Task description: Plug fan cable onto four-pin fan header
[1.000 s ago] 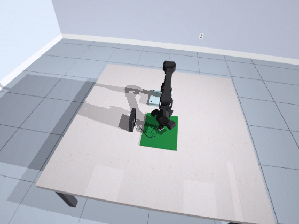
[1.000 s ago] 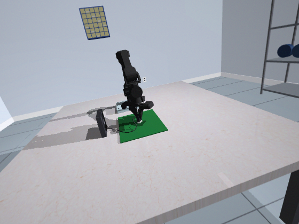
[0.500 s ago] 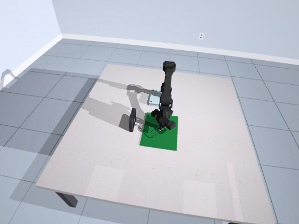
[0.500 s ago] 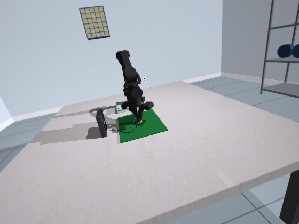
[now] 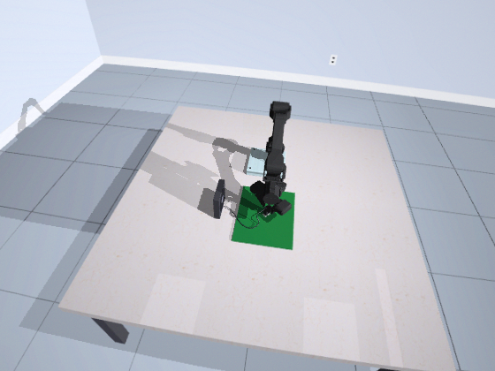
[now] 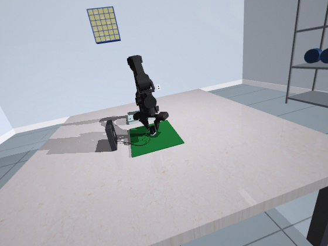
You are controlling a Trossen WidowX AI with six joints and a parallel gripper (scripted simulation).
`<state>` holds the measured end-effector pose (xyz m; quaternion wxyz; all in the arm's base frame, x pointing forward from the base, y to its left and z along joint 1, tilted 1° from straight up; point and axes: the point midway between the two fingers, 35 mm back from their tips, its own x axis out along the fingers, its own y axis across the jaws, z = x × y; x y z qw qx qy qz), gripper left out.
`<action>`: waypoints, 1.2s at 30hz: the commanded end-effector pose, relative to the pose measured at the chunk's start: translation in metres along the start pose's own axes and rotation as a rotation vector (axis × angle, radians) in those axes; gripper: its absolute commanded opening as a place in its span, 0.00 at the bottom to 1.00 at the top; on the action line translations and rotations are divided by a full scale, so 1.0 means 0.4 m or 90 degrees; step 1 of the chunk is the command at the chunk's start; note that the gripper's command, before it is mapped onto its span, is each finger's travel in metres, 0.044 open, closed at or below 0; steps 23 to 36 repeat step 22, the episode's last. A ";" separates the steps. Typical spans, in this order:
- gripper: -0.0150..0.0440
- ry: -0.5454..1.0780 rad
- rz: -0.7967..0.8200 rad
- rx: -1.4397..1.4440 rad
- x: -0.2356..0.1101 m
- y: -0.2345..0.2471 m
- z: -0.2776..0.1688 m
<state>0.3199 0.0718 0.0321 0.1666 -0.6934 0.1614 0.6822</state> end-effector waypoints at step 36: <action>0.69 -0.008 0.001 -0.002 -0.134 -0.039 0.299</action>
